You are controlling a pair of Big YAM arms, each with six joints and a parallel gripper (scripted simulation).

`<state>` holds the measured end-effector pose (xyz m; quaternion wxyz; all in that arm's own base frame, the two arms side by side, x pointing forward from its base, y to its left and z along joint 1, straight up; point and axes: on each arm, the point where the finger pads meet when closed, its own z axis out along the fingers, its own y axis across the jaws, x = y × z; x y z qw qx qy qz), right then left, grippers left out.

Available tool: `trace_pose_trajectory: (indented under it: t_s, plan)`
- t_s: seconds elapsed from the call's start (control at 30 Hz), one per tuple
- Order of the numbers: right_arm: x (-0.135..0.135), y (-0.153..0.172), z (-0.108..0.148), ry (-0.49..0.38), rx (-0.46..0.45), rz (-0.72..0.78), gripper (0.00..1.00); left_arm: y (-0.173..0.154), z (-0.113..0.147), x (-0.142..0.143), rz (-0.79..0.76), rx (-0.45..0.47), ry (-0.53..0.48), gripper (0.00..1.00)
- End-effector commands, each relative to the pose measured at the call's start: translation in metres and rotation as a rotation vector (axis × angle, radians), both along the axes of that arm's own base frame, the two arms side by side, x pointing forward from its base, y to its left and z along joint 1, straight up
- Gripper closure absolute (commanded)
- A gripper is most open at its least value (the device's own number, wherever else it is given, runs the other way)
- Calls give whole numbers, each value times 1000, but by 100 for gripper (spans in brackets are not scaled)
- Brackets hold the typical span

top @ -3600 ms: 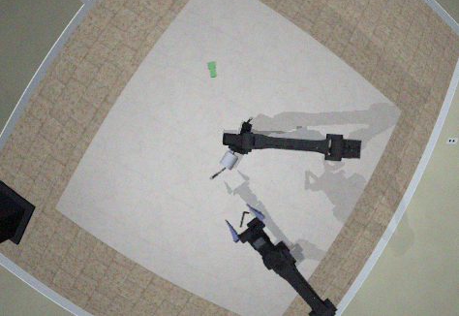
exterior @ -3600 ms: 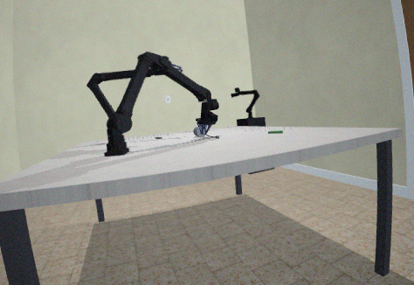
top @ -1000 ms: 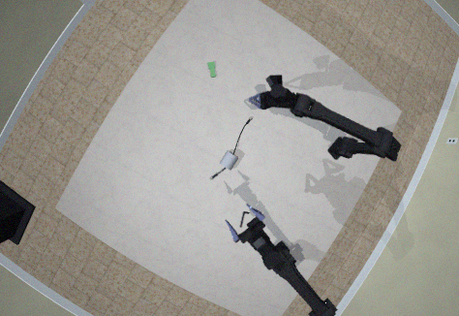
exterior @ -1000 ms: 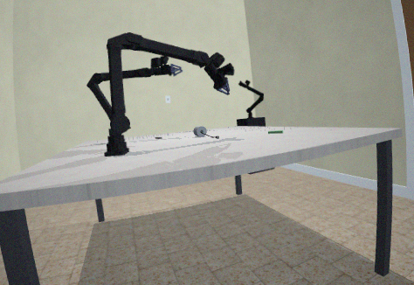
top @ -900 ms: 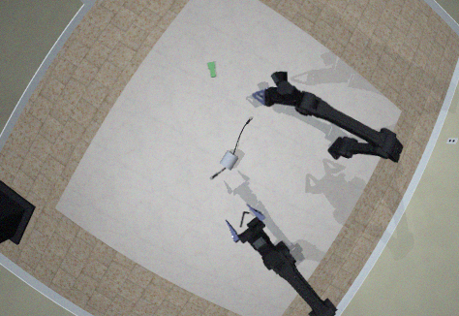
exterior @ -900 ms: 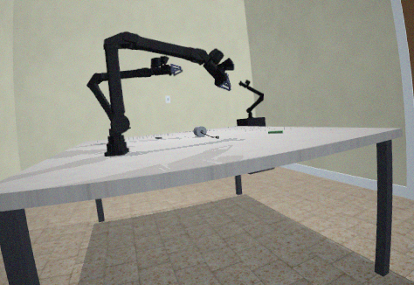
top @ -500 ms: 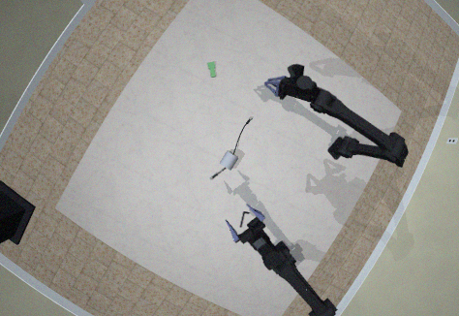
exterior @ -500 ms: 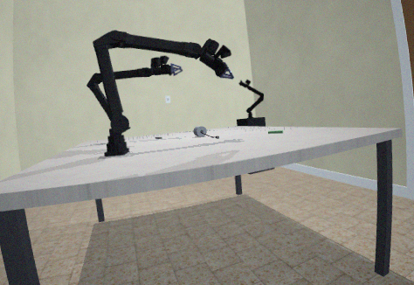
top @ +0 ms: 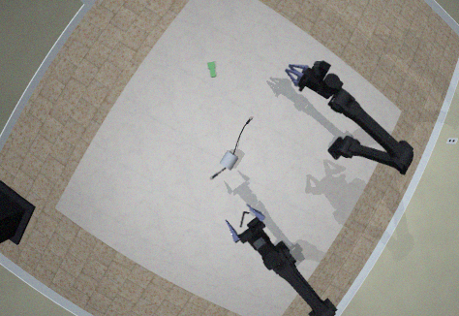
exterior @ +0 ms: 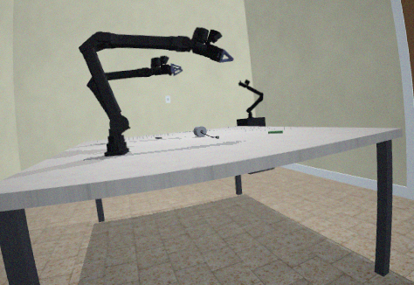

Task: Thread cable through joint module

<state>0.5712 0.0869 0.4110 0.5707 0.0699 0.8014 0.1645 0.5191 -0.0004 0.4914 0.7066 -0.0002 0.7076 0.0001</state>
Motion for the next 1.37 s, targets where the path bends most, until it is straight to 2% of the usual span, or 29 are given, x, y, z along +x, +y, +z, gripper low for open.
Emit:
trace_pose_trajectory:
  t_s: [0.0,0.2,0.27,0.4,0.5,0.6,0.67,0.7,0.73,0.83,0.93,1.33]
  plan:
    - [-9,-26,33,-127,-116,-10,68,4,53,4,6,12,-93,4]
    - [-29,-60,63,-255,-251,-61,68,4,54,4,6,12,-96,4]
    - [-29,-60,63,-255,-251,-61,68,4,54,4,6,12,-96,4]
    - [-44,-81,78,-322,-344,-109,68,4,55,4,6,12,-99,4]
    - [-49,-90,83,-345,-375,-130,68,4,56,4,6,12,-99,4]
    - [-52,-92,85,-356,-379,-141,68,4,56,4,6,12,-99,4]
    - [-43,-80,71,-328,-358,-111,68,4,56,4,6,12,-99,4]
    - [-60,-96,111,-387,-328,-163,68,4,56,4,6,12,-100,4]
    - [-60,-96,112,-392,-323,-164,68,4,56,4,6,12,-100,4]
    - [-60,-96,112,-392,-323,-163,68,4,56,4,6,12,-100,4]
    - [-49,-92,97,-360,-323,-150,68,4,56,4,6,12,-100,4]
    - [-49,-92,97,-360,-323,-150,68,4,56,4,6,12,-100,4]
